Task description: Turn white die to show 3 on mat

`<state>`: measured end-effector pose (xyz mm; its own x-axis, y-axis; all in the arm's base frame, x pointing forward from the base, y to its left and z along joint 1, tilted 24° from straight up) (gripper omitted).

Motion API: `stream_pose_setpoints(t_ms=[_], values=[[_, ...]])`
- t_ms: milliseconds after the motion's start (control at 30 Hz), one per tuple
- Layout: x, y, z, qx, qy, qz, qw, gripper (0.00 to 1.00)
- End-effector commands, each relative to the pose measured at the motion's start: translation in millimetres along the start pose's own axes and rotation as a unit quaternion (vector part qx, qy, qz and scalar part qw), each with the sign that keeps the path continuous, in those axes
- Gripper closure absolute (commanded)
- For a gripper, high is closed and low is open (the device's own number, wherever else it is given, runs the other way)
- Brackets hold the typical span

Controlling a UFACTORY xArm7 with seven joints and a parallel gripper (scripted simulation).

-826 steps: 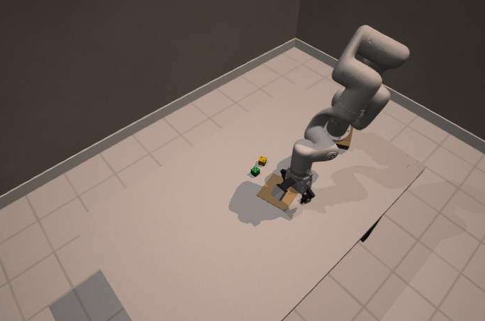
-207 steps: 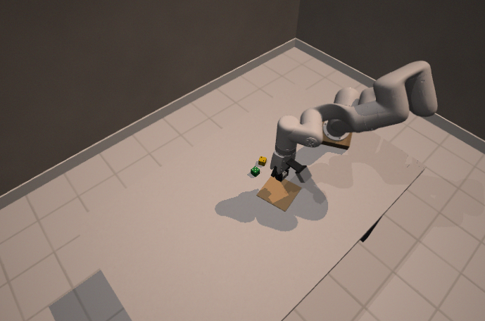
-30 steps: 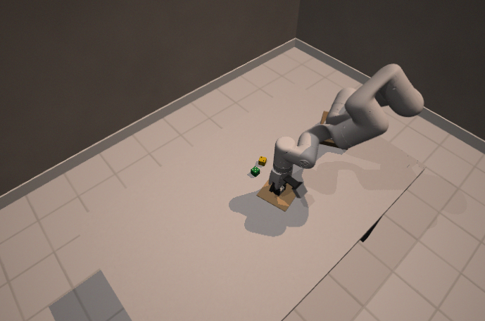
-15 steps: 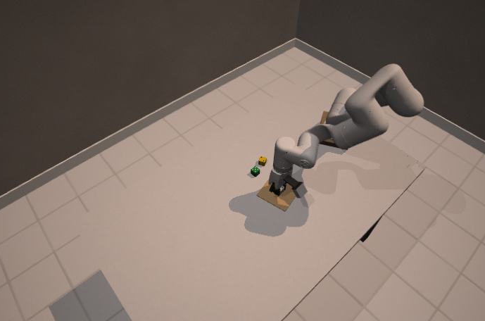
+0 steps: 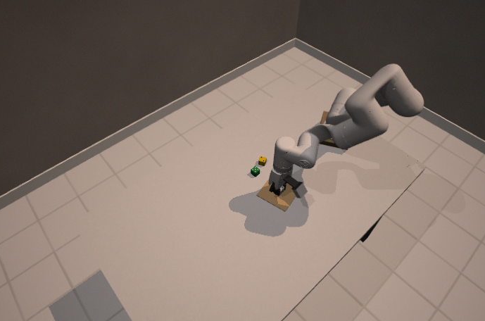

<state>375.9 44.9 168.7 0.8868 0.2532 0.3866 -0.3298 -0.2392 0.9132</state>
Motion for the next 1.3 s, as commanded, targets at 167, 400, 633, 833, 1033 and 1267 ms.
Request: stream_pose_setpoints(t_ms=[167, 400, 633, 833, 1033, 1267], values=[[1, 1, 0, 0.0, 0.0, 0.001, 1.0, 0.69], [1, 1, 0, 0.0, 0.0, 0.001, 1.0, 0.61], [1, 1, 0, 0.0, 0.0, 0.001, 1.0, 0.53], [1, 1, 0, 0.0, 0.0, 0.001, 1.0, 0.53], [1, 2, 0, 0.0, 0.0, 0.001, 1.0, 0.53], [1, 13, 0, 0.0, 0.0, 0.001, 1.0, 0.53]])
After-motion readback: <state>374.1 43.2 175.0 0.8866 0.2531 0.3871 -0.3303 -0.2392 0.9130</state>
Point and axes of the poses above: the point where the finger pads meet when closed, its own y axis back along the fingers, its own x axis across the jaws, z = x × y, the point moved 7 cm from there along y, back along the fingers, and after that the axes turned 8 degrees about y, right-handed, at the moved point
